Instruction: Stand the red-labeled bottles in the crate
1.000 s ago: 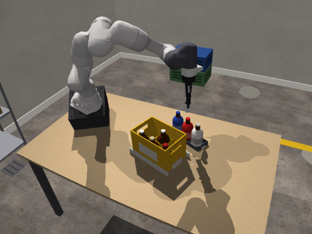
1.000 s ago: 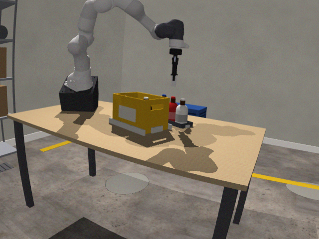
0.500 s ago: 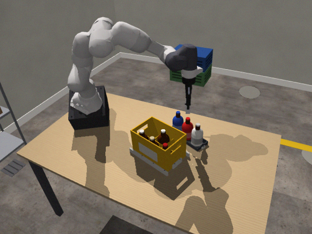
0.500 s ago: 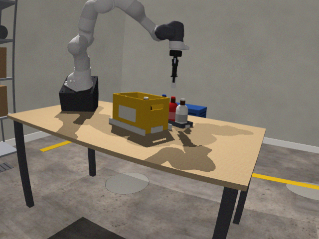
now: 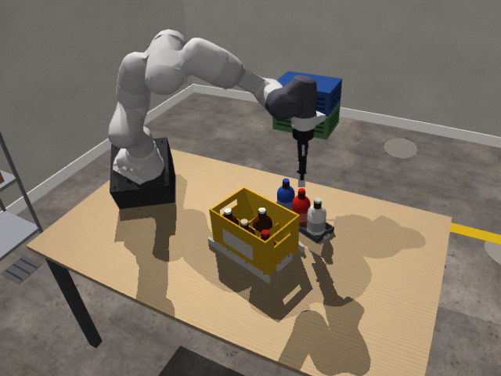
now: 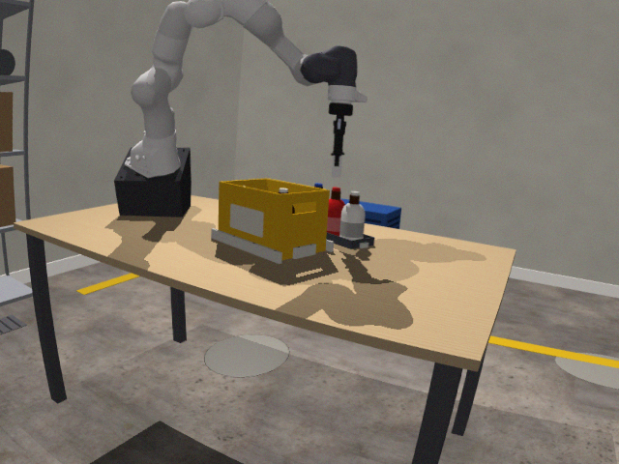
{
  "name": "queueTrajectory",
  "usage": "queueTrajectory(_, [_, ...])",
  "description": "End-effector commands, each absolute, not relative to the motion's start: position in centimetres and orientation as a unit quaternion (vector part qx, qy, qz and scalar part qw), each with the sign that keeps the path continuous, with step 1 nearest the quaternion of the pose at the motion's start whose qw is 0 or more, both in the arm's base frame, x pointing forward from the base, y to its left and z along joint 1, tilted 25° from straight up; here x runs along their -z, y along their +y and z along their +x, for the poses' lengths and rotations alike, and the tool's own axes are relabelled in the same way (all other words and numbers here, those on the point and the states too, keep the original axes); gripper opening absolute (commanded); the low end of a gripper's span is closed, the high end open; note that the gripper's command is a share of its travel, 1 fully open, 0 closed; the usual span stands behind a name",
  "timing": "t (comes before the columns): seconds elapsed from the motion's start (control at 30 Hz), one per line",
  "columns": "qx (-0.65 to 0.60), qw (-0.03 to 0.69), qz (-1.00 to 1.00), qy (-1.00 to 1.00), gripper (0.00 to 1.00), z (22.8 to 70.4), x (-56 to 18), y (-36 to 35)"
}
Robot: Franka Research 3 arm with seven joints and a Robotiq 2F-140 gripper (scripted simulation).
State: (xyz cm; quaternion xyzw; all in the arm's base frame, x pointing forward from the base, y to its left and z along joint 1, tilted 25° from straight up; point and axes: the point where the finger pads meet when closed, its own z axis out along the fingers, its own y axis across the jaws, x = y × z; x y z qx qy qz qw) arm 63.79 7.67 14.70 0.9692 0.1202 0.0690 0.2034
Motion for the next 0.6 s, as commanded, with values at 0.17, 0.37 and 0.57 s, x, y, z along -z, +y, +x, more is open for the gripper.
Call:
queueTrajectory(0.17, [-0.072,0.203,0.969,0.118,0.38,64.17,-13.95,7.26])
queueTrajectory(0.37, [-0.072,0.203,0.969,0.118,0.38,64.29,-13.5,7.07])
queueTrajectory(0.57, [-0.072,0.203,0.969,0.118,0.38,64.35,-13.27,6.98])
